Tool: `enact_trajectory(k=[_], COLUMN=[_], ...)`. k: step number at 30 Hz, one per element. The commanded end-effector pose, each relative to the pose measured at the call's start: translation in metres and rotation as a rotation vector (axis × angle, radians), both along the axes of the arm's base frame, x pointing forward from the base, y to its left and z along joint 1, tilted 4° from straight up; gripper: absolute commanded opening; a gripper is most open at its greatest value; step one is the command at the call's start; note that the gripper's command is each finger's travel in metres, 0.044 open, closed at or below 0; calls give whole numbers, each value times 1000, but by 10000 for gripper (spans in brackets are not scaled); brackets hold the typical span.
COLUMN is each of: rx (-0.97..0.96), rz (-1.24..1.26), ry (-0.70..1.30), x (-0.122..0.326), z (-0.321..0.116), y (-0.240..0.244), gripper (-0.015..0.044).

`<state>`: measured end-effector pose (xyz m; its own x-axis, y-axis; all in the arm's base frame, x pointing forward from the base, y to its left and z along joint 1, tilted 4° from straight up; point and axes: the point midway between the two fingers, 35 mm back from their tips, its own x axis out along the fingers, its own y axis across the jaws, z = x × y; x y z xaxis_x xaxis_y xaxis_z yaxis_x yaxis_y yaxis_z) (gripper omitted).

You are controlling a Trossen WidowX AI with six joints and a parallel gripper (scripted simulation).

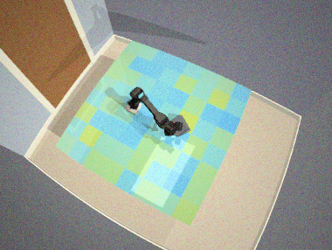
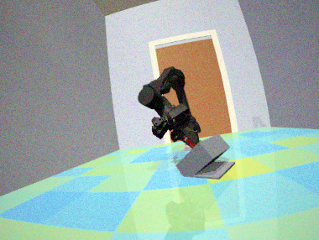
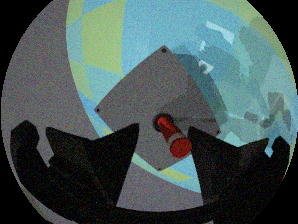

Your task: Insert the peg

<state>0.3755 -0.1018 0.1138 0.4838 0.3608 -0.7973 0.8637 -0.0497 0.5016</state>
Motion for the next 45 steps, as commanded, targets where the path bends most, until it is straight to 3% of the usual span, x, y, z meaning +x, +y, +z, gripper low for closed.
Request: enact_trajectory(k=[1,5,45], rx=[0,-1,-4], rz=[0,0,-8], ry=[0,1,11], x=[0,-2,-39], z=[0,4,67], y=[0,-3,-36], gripper=[341,440,440])
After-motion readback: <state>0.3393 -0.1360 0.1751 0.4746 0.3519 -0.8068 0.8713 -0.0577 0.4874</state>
